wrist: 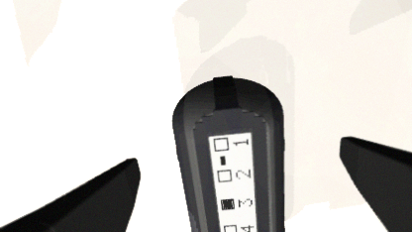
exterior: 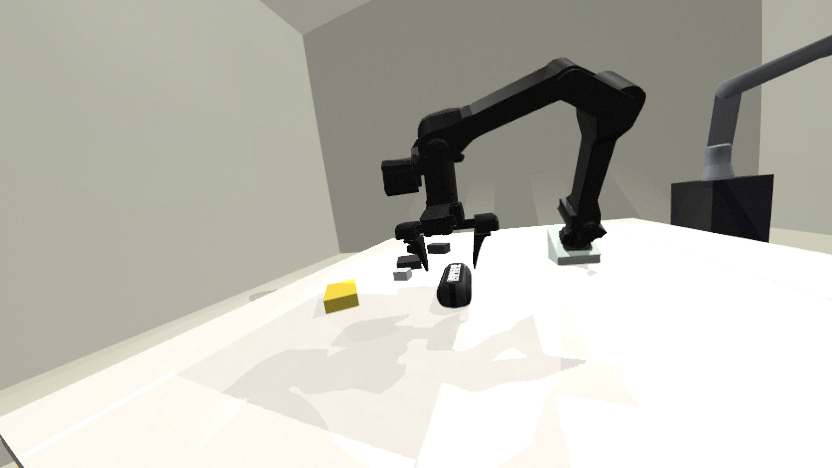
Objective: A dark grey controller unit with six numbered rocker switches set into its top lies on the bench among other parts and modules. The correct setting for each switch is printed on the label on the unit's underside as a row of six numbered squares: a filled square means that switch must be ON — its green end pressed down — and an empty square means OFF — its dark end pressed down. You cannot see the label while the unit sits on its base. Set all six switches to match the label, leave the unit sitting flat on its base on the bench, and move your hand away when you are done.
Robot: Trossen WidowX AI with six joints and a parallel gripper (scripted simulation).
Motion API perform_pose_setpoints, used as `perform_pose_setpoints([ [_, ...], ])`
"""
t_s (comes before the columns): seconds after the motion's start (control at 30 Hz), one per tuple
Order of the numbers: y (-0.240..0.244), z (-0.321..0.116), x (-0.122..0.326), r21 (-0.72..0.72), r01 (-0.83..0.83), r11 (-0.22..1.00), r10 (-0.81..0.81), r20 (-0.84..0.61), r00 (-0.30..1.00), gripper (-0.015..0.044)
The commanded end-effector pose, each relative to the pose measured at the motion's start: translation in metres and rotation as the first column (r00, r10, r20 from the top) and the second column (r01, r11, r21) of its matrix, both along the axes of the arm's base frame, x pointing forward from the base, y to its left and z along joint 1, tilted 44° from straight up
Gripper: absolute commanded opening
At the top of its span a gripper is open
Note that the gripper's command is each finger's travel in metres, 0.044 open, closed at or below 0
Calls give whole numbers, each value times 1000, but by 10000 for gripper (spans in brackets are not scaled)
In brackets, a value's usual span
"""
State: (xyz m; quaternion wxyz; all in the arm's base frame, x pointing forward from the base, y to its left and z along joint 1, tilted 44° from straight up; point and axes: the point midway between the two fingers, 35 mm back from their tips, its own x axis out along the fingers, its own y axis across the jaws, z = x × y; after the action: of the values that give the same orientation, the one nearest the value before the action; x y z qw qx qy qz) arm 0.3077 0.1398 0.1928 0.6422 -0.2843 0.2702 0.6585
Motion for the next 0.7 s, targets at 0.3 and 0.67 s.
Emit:
perform_pose_setpoints([
  [0.3, 15, -15, 0, 1, -1, 1000, 1, -5, 1000, 440],
  [0.67, 27, -28, -1, 2, 0, 1000, 0, -5, 1000, 440],
])
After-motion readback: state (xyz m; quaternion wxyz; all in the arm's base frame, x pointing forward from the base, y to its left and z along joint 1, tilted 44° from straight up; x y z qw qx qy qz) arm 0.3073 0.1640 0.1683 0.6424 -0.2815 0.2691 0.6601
